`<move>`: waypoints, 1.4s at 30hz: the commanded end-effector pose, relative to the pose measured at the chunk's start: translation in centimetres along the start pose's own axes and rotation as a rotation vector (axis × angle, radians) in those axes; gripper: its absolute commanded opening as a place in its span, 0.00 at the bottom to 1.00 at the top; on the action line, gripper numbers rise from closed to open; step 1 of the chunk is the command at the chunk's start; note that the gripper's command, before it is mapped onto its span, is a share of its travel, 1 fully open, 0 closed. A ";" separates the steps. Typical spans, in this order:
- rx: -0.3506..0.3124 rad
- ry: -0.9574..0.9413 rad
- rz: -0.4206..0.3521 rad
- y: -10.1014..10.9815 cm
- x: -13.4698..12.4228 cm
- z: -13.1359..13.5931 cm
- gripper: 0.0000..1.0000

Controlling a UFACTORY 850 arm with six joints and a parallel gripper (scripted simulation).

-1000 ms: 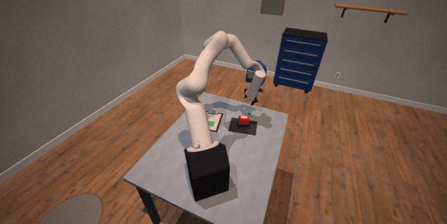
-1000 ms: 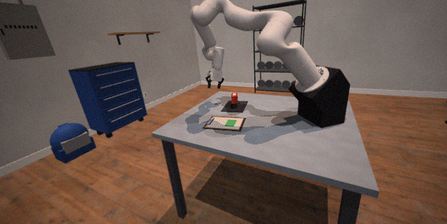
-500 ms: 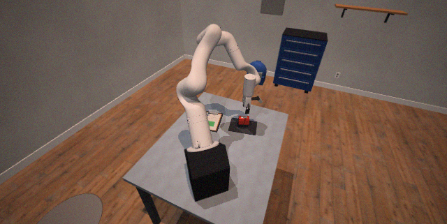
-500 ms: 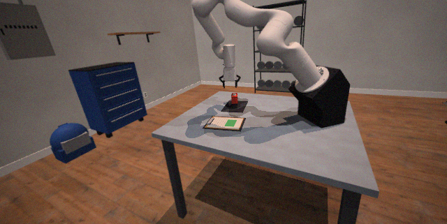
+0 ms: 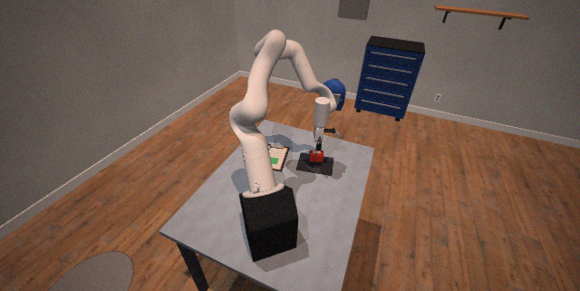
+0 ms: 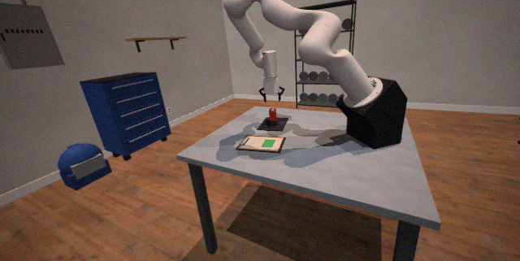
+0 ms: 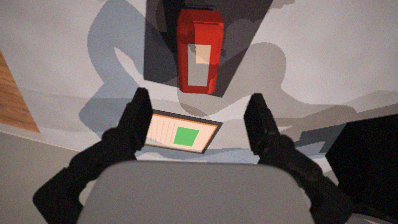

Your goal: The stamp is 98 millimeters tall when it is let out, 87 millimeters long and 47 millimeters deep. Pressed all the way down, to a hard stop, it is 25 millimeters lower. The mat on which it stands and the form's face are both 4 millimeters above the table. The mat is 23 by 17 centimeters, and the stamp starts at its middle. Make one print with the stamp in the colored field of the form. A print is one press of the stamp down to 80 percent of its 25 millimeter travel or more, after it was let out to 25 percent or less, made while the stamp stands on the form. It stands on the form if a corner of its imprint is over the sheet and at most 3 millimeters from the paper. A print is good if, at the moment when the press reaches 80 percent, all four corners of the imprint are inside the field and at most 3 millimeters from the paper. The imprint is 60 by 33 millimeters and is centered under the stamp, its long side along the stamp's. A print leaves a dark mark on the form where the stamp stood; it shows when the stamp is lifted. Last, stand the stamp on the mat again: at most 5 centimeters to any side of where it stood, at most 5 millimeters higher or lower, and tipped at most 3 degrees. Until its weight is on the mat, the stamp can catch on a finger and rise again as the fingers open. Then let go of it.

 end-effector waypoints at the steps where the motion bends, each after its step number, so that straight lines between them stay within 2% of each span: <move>1: 0.000 0.000 0.001 0.0 0.0 0.0 1.00; 6: 0.001 0.000 0.001 0.4 0.1 0.0 1.00; 10: 0.000 0.001 0.000 4.0 0.1 -0.1 1.00; 12: -0.002 0.001 0.001 5.0 0.0 0.0 1.00; 21: -0.002 -0.005 0.001 5.0 -0.1 -0.1 1.00; 25: -0.002 -0.063 0.003 4.8 -1.1 -0.8 1.00; 30: 0.001 -0.262 0.008 4.4 -4.6 -2.8 1.00; 32: 0.001 -0.262 0.008 4.4 -4.6 -2.8 1.00; 38: 0.008 -0.631 0.012 3.8 -12.0 -5.4 1.00; 42: 0.019 -0.846 0.005 3.8 -17.7 -6.0 1.00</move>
Point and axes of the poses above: the point where the finger pads meet when closed, its own y axis back along the fingers, its own z axis across the jaws, x = y × z, the point moved 1 cm from there along y, back along the fingers, and after that the axes turned 12 degrees about y, right-handed, at the moved point
